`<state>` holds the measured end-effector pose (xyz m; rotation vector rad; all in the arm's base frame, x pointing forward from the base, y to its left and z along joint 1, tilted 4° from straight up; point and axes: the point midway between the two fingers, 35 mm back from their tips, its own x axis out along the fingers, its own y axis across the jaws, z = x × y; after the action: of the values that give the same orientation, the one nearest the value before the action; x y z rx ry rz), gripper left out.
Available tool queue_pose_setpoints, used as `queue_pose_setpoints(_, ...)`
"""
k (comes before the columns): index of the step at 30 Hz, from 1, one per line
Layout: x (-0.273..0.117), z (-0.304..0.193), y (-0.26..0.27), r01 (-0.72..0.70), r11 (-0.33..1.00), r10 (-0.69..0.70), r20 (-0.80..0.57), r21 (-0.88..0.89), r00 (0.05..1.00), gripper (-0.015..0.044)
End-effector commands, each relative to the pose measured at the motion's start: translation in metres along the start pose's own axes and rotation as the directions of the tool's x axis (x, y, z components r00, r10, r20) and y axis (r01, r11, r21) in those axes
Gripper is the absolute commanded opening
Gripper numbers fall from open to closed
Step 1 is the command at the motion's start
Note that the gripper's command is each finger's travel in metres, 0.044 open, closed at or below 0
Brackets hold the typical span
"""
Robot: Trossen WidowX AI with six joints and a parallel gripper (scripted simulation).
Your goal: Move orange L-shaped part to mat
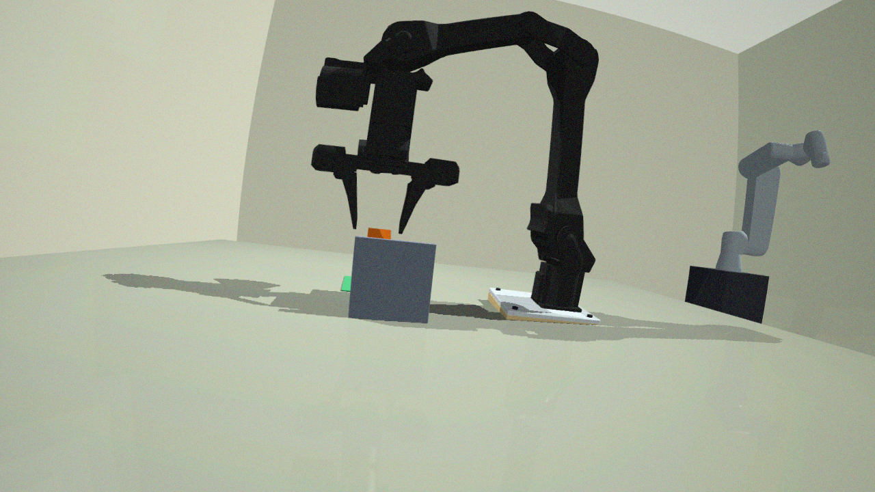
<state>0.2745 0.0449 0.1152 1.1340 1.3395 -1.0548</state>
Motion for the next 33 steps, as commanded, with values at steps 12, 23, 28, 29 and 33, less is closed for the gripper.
queue_pose_setpoints(12, 0.025, 0.000, -0.002, 0.005, 1.000, -0.005, 0.003, 0.005, 1.000, 0.0280)
queue_pose_setpoints(23, 0.025, 0.000, -0.001, 0.002, 1.000, -0.002, 0.000, 0.000, 1.000, 0.0135)
queue_pose_setpoints(28, 0.025, 0.000, -0.001, 0.002, 1.000, -0.002, 0.000, 0.000, 1.000, 0.0102)
queue_pose_setpoints(29, 0.025, 0.000, -0.001, 0.002, 1.000, -0.002, 0.000, 0.000, 1.000, 0.0095)
queue_pose_setpoints(33, 0.025, 0.000, -0.001, 0.002, 1.000, -0.002, 0.000, 0.000, 1.000, 0.0030)
